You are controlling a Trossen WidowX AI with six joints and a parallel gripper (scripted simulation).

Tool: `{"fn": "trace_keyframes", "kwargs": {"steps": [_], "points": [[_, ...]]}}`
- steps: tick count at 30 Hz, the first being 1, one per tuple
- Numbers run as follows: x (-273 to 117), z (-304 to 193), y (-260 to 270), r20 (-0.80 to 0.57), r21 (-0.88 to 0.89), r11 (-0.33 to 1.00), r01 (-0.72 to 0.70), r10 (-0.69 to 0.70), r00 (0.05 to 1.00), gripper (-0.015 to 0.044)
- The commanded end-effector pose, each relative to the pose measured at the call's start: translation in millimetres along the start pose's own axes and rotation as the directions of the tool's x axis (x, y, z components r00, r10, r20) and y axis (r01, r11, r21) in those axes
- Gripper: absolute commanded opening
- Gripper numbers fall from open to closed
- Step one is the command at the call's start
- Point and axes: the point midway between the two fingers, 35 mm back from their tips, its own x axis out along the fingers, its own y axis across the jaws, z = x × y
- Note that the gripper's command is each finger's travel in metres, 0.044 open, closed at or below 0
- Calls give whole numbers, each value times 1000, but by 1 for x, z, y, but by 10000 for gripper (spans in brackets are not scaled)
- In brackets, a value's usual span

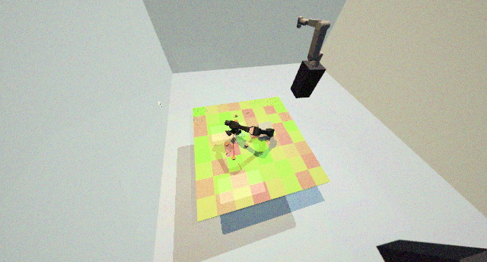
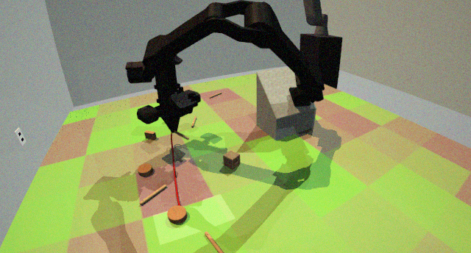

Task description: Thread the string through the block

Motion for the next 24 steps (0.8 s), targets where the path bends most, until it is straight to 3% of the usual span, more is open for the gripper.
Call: {"fn": "trace_keyframes", "kwargs": {"steps": [1,24], "points": [[5,3,5,4,8,1000,-5,5,1000,0],[24,14,25,4,8,1000,-5,5,1000,0]]}}
